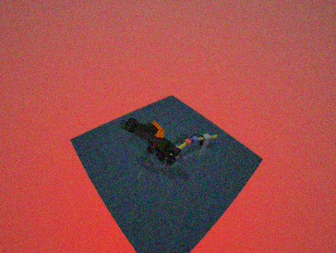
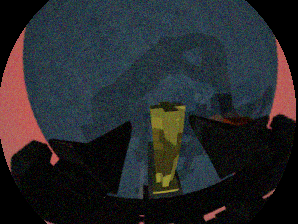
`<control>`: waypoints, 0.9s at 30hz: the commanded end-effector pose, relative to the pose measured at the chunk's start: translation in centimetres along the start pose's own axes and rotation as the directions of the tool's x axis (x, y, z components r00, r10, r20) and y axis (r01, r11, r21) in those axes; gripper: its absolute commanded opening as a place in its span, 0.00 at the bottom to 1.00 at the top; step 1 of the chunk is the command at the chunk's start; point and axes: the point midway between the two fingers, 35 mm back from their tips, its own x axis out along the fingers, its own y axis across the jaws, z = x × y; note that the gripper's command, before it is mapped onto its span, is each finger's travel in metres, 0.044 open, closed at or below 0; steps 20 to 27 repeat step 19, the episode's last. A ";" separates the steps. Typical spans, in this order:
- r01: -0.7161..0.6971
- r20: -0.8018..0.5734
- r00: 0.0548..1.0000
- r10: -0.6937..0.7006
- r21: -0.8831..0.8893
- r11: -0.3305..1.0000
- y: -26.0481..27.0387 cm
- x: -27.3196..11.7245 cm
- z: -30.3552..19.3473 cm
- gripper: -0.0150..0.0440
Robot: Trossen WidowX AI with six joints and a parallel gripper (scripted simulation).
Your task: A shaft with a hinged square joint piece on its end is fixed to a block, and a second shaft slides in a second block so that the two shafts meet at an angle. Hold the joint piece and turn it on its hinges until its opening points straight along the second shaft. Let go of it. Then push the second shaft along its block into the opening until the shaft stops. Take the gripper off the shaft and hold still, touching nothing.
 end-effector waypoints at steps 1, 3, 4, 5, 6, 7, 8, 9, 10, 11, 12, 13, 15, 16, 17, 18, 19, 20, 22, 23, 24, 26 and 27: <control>0.000 -0.001 1.000 0.000 -0.002 1.000 0.0 0.0 0.0 1.00; 0.000 -0.001 1.000 0.000 -0.002 1.000 0.0 0.0 0.0 1.00; 0.000 -0.001 1.000 0.000 -0.002 1.000 0.0 0.0 0.0 1.00; 0.000 -0.001 1.000 0.000 -0.002 1.000 0.0 0.0 0.0 1.00; 0.000 -0.001 1.000 0.000 -0.002 1.000 0.0 0.0 0.0 1.00; 0.000 -0.001 1.000 0.000 -0.002 1.000 0.0 0.0 0.0 1.00; 0.000 -0.001 1.000 0.000 -0.002 1.000 0.0 0.0 0.0 1.00; 0.000 -0.001 1.000 0.000 -0.002 1.000 0.0 0.0 0.0 1.00; 0.000 -0.001 1.000 0.000 -0.002 1.000 0.0 0.0 0.0 1.00; 0.000 -0.001 1.000 0.000 -0.001 1.000 0.0 -0.2 0.0 1.00; 0.000 -0.002 1.000 0.000 -0.001 1.000 0.0 -0.9 0.0 1.00; 0.000 -0.002 1.000 0.000 0.000 1.000 0.0 -2.0 0.0 1.00; 0.000 -0.002 1.000 0.000 0.001 1.000 0.0 -2.9 0.1 1.00; 0.000 -0.002 1.000 0.000 0.001 1.000 0.0 -2.9 0.1 1.00; 0.000 -0.002 1.000 0.000 0.000 1.000 0.0 -3.1 0.1 1.00; 0.001 -0.001 1.000 -0.001 -0.001 1.000 0.0 -3.8 0.1 1.00; 0.002 0.000 1.000 -0.002 -0.003 1.000 -0.1 -4.8 0.1 1.00; 0.002 0.000 1.000 -0.002 -0.003 1.000 -0.1 -4.8 0.1 1.00; 0.002 0.000 1.000 -0.002 -0.003 1.000 -0.1 -4.8 0.1 1.00; 0.002 0.000 1.000 -0.002 -0.003 1.000 -0.1 -4.8 0.1 1.00; 0.002 0.000 1.000 -0.002 -0.003 1.000 -0.1 -4.8 0.1 1.00; 0.002 0.000 1.000 -0.002 -0.003 1.000 -0.1 -4.8 0.1 1.00; 0.002 0.000 1.000 -0.002 -0.003 1.000 -0.1 -4.8 0.1 1.00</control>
